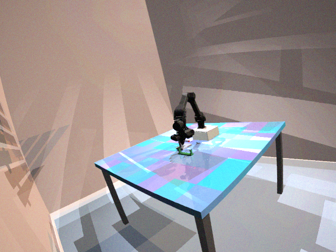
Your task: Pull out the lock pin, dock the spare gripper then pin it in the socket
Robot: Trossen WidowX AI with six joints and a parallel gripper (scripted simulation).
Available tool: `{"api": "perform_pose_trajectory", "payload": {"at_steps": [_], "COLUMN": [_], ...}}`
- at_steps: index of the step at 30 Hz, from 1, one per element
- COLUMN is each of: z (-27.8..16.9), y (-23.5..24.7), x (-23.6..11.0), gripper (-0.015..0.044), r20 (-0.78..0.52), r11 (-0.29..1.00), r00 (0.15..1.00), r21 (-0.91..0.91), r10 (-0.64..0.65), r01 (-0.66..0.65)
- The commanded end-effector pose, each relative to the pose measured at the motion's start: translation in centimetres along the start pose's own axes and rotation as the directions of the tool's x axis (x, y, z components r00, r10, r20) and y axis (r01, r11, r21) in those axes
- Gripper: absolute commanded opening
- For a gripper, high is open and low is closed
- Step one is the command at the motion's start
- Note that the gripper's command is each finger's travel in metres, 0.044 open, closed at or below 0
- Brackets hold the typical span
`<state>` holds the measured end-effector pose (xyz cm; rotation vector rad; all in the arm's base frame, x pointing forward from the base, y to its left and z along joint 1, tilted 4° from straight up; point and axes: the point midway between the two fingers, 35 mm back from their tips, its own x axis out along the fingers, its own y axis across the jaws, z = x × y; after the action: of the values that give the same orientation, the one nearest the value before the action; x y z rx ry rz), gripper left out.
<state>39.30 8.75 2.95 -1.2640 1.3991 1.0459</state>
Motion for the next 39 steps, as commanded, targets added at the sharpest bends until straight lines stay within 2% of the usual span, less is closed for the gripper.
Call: {"api": "perform_pose_trajectory", "payload": {"at_steps": [1,30,34,39], "z": [0.0,-0.7,-0.4,0.4], "y": [0.7,8.7,8.7,8.7], "x": [-0.5,-2.2,-1.2,1.7], "gripper": [0.0,0.0,0.0,0.0], "r20": [0.002,0.004,0.005,0.007], "r11": [1.0,1.0,1.0,1.0], "r00": [1.0,1.0,1.0,1.0], "r21": [0.004,0.016,0.016,0.015], "r10": [-0.003,0.006,0.008,0.015], "r01": [0.003,-0.006,-0.009,-0.015]}}
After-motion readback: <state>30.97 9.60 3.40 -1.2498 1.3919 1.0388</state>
